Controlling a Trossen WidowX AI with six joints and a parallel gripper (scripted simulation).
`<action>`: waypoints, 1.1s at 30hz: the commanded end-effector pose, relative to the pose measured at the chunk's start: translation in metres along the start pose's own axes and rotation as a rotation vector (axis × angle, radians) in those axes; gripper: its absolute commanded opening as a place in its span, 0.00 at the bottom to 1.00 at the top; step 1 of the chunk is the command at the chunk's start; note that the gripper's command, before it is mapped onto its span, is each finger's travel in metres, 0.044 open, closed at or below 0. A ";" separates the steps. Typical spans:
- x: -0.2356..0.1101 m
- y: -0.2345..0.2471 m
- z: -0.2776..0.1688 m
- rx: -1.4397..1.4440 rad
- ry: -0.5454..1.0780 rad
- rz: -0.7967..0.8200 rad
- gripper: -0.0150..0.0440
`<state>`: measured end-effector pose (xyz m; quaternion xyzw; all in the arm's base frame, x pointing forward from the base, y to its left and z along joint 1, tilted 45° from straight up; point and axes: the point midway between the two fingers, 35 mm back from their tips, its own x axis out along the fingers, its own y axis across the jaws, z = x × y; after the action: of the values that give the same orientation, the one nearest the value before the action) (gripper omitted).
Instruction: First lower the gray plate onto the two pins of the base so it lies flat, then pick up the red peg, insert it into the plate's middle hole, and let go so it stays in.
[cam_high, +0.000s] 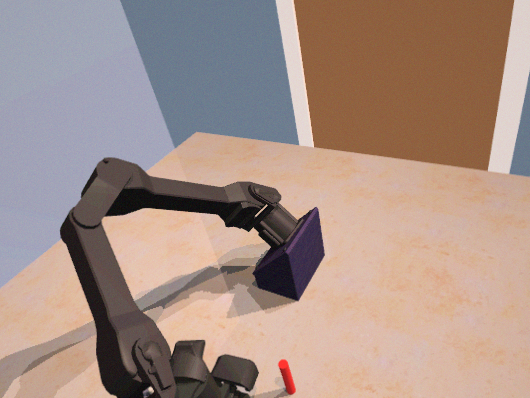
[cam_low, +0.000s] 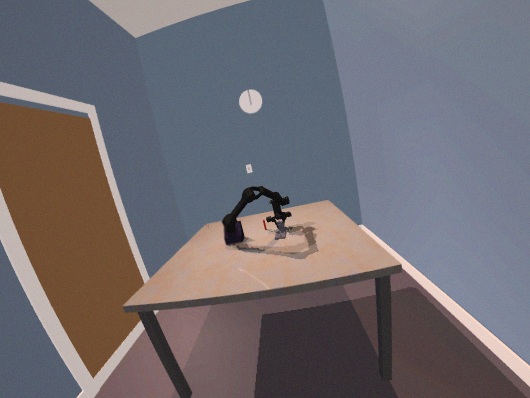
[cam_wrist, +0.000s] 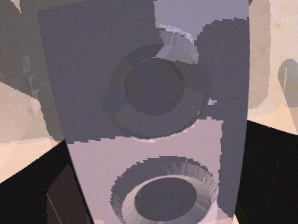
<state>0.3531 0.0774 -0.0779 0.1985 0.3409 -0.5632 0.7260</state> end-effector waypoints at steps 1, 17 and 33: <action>0.000 0.000 0.000 -0.004 -0.003 0.001 0.34; -0.037 0.007 0.000 -0.005 0.003 0.003 0.25; -0.088 0.008 0.002 -0.017 0.012 0.002 0.25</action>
<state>0.3509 0.1301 -0.0242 0.1923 0.3491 -0.5596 0.7266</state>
